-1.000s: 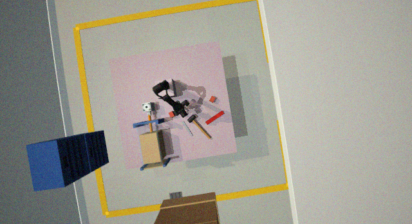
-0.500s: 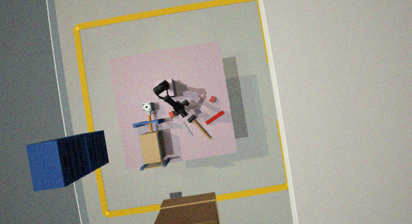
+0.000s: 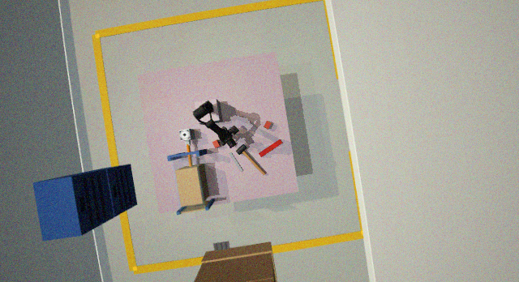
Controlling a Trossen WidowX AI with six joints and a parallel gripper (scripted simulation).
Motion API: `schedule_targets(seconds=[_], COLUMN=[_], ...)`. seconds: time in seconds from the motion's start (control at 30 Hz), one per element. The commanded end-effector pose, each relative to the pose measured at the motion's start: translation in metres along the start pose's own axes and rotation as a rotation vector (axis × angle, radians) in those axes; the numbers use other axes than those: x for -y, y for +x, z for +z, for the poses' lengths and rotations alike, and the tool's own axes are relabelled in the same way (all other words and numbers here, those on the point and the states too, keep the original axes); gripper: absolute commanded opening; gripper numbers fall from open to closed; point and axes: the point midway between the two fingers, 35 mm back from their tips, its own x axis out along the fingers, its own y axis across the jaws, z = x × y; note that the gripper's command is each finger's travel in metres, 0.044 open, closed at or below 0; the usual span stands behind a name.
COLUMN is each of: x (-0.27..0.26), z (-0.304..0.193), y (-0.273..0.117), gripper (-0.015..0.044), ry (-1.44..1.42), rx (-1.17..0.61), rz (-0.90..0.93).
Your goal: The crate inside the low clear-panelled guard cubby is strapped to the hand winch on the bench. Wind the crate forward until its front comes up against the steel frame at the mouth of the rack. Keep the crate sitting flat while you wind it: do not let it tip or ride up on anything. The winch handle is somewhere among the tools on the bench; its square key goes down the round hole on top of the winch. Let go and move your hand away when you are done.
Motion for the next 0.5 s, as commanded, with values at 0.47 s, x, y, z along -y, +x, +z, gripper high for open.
schedule_targets(seconds=[0.47], x=[0.0], z=[-0.0001], y=[-0.0004], gripper=[0.018], ry=[0.0], rx=[0.0], rz=[0.0])
